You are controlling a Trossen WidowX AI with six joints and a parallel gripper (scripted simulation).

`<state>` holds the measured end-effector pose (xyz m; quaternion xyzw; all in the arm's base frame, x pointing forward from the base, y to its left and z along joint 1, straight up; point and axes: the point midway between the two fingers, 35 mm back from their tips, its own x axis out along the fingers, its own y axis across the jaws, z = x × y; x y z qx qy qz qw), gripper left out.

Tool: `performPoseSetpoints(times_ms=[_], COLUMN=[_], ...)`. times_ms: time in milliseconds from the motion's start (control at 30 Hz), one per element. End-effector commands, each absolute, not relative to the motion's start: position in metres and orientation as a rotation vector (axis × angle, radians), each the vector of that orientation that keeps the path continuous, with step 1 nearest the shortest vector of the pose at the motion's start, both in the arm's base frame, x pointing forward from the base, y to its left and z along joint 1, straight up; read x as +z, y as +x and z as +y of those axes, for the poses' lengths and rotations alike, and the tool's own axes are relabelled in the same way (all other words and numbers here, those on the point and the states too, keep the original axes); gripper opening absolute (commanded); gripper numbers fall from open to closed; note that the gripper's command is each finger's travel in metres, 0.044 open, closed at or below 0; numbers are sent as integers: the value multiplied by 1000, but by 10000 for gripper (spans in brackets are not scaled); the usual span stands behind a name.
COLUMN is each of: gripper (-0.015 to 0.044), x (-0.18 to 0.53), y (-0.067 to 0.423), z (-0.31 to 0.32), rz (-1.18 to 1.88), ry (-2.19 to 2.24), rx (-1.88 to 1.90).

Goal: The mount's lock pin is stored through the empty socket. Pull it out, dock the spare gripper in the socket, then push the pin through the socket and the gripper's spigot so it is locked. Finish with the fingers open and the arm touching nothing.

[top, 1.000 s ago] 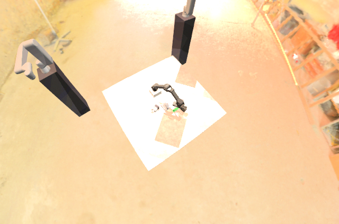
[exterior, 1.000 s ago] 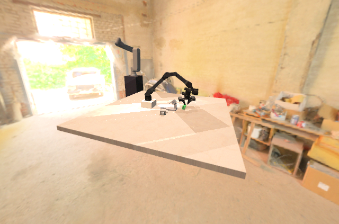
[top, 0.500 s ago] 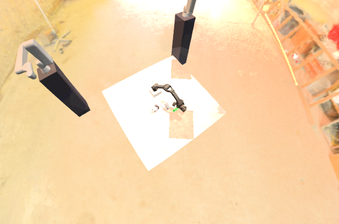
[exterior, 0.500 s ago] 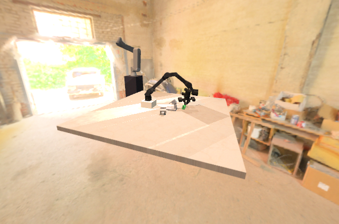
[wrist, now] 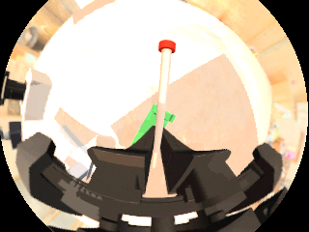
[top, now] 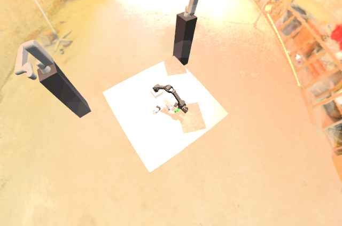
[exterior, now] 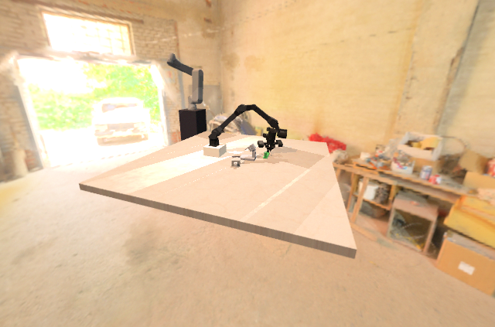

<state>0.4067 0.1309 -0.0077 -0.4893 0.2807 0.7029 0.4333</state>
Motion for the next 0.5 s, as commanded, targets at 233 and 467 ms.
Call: performPoseSetpoints(times_ms=[233, 467], gripper=[0, 0], x=[8, 14], y=[402, 396], z=[130, 129], rz=[716, 738], ry=[-1204, -1185], rx=[1766, 1785])
